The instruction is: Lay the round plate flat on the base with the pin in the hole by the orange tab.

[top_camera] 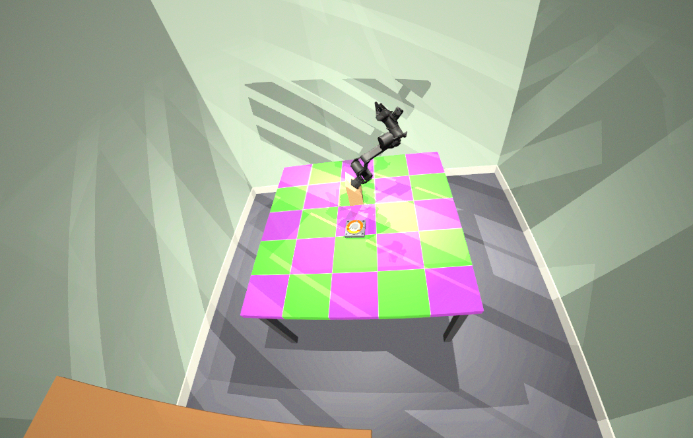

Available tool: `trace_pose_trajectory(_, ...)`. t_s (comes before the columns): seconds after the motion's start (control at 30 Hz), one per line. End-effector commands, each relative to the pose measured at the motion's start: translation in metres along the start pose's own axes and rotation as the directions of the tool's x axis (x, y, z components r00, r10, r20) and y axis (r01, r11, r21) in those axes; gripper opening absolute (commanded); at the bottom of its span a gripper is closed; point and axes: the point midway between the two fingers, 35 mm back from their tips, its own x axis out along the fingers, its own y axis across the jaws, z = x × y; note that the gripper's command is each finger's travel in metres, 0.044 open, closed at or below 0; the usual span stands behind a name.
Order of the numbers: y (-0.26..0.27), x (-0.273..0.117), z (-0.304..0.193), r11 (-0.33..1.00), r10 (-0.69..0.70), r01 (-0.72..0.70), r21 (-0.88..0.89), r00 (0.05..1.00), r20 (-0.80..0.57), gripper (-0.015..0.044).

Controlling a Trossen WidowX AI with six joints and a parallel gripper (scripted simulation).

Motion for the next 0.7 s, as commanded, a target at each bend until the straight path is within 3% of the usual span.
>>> trace_pose_trajectory(0.0,-0.003,0.001,0.002,1.000,-0.007,0.007,0.001,1.000,0.004,0.0374)
trace_pose_trajectory(0.27,-0.122,0.015,0.059,0.970,-0.240,0.234,0.060,0.961,0.137,0.0164)
trace_pose_trajectory(0.33,-0.144,0.007,0.074,0.965,-0.254,0.235,0.113,0.944,0.212,0.0111)
trace_pose_trajectory(0.47,-0.229,-0.022,0.103,0.889,-0.459,0.432,0.154,0.838,0.295,0.0006)
trace_pose_trajectory(0.6,-0.264,-0.049,0.120,0.851,-0.518,0.507,0.135,0.772,0.367,0.0000)
trace_pose_trajectory(0.67,-0.304,-0.083,0.129,0.770,-0.624,0.616,0.167,0.672,0.400,0.0000)
